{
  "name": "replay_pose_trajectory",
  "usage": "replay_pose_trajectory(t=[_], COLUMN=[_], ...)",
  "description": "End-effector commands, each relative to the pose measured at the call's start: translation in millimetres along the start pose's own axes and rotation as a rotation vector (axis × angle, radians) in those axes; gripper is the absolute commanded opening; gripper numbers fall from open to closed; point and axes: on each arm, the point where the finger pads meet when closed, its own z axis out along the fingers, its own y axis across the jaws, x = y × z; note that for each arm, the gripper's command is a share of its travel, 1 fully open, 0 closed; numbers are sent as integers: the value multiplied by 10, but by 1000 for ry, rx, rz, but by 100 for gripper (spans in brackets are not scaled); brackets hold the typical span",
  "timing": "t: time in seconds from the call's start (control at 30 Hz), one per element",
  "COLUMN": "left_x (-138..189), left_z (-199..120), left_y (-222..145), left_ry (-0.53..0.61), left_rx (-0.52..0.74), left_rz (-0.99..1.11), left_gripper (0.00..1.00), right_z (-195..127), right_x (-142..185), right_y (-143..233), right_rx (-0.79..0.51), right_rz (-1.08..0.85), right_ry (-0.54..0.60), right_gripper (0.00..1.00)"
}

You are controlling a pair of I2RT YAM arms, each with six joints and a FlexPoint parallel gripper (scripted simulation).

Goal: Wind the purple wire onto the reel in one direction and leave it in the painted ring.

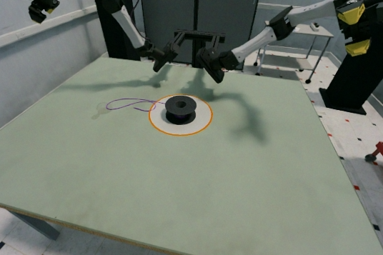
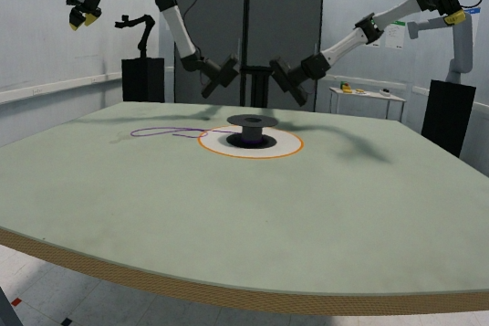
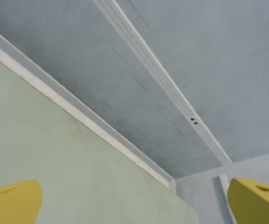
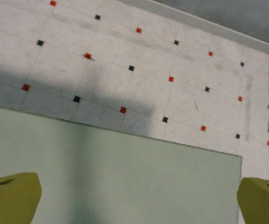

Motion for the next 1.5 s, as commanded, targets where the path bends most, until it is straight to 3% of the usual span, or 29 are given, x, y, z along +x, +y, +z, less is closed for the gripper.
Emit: replay_pose_trajectory(t=[0.0,0.57,1.47], left_x=[-41,-42,-28], left_z=[-51,-57,70], left_y=[31,129,152], left_ry=[-20,-20,-20], left_rx=[-26,-90,-97], left_rz=[10,9,9], left_gripper=[100,100,100], right_z=[-62,-83,40], right_x=[-26,-26,-11], right_y=[-65,-256,-299], right_rx=[45,171,184], right_rz=[-2,-1,-1], right_ry=[-14,-14,-14], right_gripper=[100,100,100])
